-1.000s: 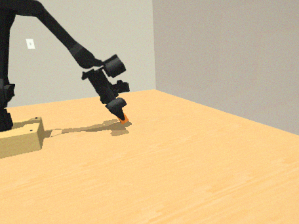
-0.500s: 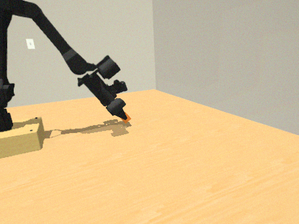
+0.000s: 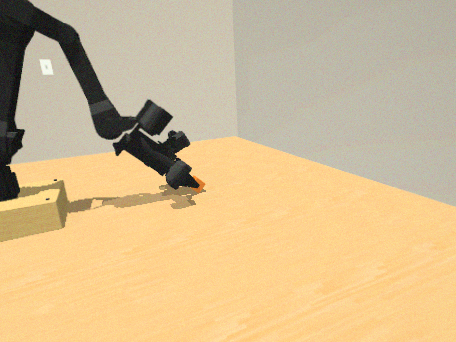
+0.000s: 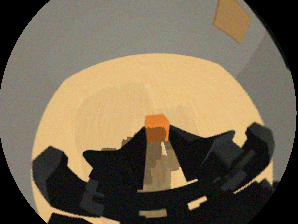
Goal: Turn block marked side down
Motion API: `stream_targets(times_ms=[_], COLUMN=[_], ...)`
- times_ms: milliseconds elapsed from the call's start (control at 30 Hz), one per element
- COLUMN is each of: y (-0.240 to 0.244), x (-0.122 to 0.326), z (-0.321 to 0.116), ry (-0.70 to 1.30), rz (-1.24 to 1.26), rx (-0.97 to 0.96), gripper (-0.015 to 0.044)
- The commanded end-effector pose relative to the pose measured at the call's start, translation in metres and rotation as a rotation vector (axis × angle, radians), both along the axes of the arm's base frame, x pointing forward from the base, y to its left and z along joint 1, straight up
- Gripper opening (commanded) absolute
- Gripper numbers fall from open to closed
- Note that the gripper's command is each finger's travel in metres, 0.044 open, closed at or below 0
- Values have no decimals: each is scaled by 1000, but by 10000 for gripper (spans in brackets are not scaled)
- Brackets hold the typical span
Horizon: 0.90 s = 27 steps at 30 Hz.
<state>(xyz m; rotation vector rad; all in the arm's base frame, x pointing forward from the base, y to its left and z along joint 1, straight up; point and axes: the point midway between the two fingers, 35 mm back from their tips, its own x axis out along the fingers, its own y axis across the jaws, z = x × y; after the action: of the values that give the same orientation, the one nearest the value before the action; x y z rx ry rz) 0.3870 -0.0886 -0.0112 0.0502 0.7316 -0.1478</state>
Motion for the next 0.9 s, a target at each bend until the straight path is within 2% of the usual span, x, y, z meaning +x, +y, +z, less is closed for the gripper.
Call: stream_targets(times_ms=[0,400,867], y=[1,4,5], x=[-3,-15,-17], z=[-6,-3,0], ry=[-47,-219,-253], rz=[0,3,3], rx=[-1,-29,-34], gripper=[0,0,0])
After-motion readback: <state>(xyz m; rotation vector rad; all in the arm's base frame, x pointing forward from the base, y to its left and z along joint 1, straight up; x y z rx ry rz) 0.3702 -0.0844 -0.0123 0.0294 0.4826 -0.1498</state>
